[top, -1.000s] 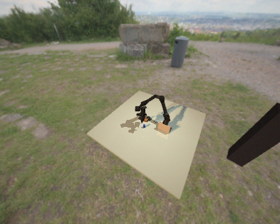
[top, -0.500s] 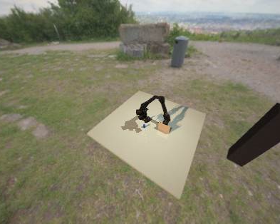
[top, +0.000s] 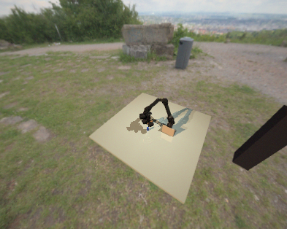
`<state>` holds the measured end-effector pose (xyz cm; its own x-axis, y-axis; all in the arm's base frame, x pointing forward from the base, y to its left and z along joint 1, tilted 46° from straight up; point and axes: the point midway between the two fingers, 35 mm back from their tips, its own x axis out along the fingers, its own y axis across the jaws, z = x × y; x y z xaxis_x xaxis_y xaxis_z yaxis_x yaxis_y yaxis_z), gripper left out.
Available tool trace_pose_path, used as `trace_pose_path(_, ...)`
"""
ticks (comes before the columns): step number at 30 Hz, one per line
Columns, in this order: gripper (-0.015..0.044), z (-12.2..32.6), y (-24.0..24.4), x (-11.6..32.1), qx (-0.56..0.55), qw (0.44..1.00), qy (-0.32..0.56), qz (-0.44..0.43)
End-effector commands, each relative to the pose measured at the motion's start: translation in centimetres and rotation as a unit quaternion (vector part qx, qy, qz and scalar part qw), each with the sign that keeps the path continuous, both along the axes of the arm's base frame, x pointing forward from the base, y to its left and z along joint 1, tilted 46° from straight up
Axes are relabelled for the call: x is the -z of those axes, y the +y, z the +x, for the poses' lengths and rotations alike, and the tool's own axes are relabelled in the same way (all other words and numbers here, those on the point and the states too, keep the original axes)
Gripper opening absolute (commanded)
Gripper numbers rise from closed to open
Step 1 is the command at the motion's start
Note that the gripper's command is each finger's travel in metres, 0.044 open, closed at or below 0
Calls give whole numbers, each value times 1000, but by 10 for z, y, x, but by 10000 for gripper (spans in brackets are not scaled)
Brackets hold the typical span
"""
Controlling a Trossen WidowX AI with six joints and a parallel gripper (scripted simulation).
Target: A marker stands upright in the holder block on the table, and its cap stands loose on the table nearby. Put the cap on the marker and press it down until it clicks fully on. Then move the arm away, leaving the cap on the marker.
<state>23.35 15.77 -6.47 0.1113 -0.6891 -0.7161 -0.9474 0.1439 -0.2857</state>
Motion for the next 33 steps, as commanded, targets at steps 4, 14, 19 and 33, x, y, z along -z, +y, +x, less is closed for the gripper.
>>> trace_pose_path(4,244,-1,-12,12,-3,1000,4,-6)
trace_pose_path(14,244,1,-21,21,-3,1000,4,-7)
trace_pose_path(19,244,2,-26,27,-3,1000,4,-7)
trace_pose_path(33,244,4,-42,42,-3,1000,4,-7)
